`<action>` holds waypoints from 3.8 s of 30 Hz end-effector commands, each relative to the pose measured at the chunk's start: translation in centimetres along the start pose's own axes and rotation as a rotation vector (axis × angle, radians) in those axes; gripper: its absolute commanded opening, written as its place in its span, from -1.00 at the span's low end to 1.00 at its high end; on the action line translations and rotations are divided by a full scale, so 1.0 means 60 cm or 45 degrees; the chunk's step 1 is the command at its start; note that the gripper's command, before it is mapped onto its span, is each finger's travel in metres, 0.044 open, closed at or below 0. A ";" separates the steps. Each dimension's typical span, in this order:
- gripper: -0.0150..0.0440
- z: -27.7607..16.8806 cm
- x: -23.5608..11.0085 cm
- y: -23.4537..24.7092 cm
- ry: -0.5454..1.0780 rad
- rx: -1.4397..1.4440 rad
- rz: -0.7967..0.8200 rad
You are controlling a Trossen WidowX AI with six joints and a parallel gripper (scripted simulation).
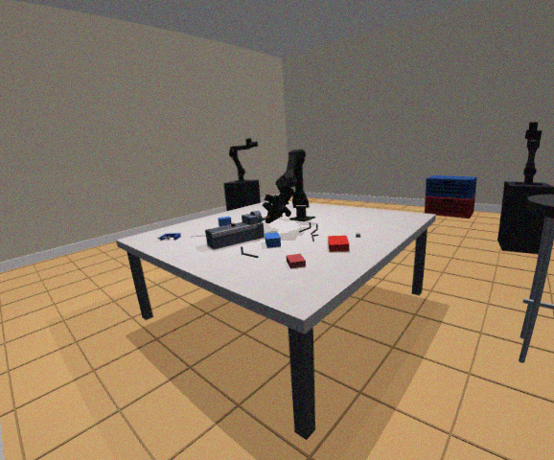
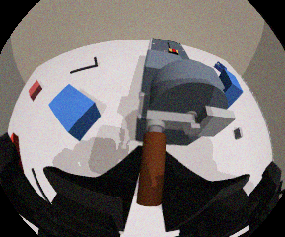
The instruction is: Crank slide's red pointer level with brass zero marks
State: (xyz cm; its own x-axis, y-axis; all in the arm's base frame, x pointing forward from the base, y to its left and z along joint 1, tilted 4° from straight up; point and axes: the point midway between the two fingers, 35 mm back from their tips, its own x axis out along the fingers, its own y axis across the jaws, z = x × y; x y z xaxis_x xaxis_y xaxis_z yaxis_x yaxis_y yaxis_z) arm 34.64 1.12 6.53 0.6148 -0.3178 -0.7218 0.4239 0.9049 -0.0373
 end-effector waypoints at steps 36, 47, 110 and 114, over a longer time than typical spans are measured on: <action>0.49 0.000 0.000 0.000 0.000 0.000 0.000; 1.00 0.022 -0.019 0.002 0.000 0.000 0.000; 1.00 0.248 0.024 -0.089 0.205 -0.063 0.176; 1.00 0.248 0.024 -0.089 0.205 -0.063 0.176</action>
State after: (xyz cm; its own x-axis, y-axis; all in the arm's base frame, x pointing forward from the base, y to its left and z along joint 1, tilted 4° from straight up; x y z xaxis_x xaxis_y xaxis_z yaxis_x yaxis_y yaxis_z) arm 43.20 -8.42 16.29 0.5519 -0.1487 -0.8206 0.3127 0.9491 0.0383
